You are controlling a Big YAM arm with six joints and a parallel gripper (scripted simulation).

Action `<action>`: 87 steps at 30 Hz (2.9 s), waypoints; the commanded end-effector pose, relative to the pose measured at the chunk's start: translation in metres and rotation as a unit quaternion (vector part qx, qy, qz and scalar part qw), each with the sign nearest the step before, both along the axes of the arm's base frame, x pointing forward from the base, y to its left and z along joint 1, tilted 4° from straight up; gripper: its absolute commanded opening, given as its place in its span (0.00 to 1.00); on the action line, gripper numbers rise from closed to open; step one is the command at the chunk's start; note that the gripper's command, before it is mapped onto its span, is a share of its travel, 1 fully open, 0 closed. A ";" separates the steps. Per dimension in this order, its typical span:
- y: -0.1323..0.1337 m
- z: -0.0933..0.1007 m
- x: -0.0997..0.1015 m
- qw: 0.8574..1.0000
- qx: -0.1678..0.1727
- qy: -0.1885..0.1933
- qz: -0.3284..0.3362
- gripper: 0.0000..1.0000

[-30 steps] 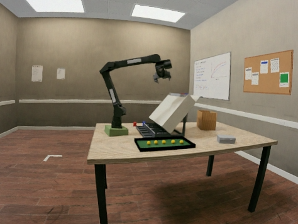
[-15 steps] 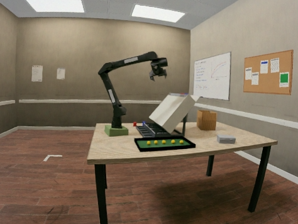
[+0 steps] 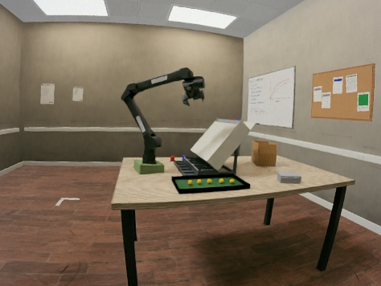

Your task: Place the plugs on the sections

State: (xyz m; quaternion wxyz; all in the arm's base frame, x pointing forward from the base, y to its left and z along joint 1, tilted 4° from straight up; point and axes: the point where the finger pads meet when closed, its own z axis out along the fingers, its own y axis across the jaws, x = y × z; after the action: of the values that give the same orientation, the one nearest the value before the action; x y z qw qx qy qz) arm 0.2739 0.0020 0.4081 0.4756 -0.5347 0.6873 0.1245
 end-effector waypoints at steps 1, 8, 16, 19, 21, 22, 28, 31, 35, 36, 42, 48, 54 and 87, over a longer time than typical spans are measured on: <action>-0.004 -0.015 0.009 1.000 -0.004 -0.007 0.003 1.00; -0.003 -0.044 0.015 1.000 -0.002 -0.007 -0.003 1.00; -0.004 -0.076 0.013 1.000 -0.001 -0.004 -0.002 1.00; -0.004 -0.089 0.012 1.000 0.000 -0.003 -0.002 1.00; -0.004 -0.098 0.012 1.000 0.000 -0.002 -0.002 1.00; -0.005 -0.103 0.011 1.000 0.000 -0.002 -0.002 1.00; -0.005 -0.115 0.011 1.000 0.001 0.000 -0.002 1.00; -0.005 -0.120 0.011 1.000 0.003 0.002 -0.002 1.00; -0.004 -0.127 0.011 1.000 0.005 0.005 -0.003 1.00; -0.004 -0.129 0.011 1.000 0.005 0.006 -0.003 1.00; -0.004 -0.138 0.011 1.000 0.008 0.010 -0.004 1.00; -0.004 -0.136 0.010 0.996 -0.005 0.063 -0.067 1.00; -0.004 -0.135 0.009 0.982 -0.020 0.126 -0.142 1.00; -0.010 -0.162 -0.004 0.834 -0.092 0.358 -0.409 1.00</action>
State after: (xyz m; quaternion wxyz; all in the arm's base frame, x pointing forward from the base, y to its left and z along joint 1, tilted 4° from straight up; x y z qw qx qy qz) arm 0.2598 -0.0113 0.2245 0.1539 -0.2150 0.9637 0.0383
